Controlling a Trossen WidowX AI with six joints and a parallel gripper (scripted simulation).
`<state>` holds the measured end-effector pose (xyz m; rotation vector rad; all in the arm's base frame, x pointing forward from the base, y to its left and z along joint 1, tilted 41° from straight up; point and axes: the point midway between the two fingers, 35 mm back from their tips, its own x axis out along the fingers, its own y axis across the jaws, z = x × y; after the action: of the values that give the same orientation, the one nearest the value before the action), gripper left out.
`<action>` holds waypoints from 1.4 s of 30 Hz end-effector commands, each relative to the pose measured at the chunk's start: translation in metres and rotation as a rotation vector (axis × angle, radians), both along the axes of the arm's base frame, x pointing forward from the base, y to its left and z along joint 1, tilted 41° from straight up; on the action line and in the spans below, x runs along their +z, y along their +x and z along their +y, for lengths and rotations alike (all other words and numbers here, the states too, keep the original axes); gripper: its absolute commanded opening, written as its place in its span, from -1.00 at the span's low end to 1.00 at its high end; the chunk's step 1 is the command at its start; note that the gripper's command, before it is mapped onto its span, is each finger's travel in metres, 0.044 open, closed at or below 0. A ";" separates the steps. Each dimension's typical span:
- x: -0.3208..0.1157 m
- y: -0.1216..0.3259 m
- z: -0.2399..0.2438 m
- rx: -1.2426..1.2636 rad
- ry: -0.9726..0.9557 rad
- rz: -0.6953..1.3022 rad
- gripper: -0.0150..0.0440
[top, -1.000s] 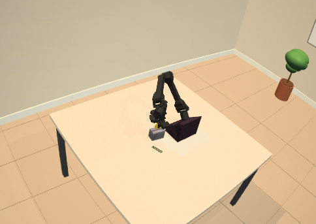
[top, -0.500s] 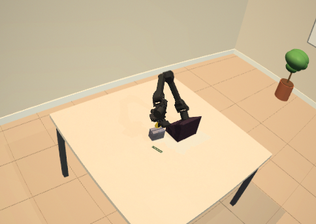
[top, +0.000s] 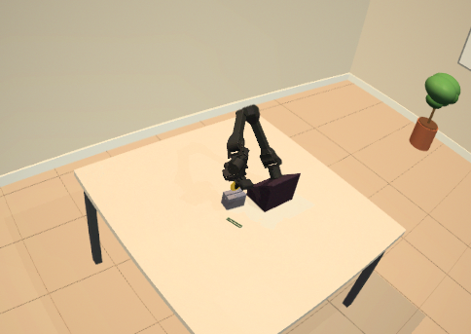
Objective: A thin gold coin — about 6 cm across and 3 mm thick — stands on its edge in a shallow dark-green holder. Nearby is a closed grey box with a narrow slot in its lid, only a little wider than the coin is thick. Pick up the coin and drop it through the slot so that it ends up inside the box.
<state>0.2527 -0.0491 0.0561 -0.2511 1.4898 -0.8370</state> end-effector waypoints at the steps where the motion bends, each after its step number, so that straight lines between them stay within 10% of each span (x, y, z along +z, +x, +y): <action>1: -0.001 -0.003 -0.002 0.007 -0.004 0.010 -0.49; 42: -0.008 -0.006 -0.006 0.005 0.000 0.006 -0.49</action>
<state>0.2482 -0.0531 0.0498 -0.2485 1.4902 -0.8320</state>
